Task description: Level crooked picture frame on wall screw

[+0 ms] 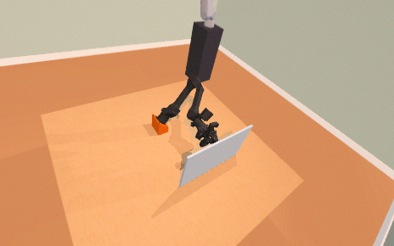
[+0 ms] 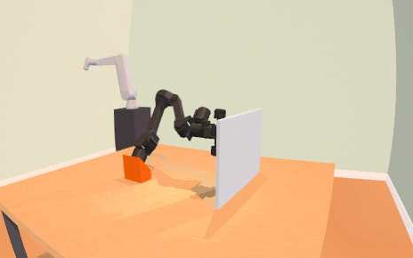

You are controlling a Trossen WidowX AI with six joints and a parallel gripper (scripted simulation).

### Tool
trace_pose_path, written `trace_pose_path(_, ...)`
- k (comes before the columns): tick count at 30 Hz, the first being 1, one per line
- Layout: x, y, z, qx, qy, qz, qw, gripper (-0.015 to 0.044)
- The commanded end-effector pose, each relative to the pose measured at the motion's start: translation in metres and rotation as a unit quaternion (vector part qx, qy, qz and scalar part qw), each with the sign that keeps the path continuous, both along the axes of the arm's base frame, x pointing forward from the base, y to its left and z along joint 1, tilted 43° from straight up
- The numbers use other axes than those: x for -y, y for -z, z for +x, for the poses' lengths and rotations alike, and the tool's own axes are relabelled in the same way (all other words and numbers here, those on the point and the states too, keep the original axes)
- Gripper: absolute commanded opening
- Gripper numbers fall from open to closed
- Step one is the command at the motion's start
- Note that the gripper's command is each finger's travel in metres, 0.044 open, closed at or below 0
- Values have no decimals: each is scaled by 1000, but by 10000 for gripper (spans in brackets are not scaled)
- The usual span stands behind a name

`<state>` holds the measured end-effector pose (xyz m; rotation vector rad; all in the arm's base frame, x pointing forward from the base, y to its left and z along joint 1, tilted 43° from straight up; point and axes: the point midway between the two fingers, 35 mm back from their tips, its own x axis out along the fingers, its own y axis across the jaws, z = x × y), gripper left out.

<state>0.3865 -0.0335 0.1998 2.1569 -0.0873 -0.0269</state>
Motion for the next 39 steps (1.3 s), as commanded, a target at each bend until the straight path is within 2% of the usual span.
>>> trace_pose_path(1,3,-1,0,3,3,1,1000,0)
trace_pose_path(39,0,4,0,3,3,1,1000,0)
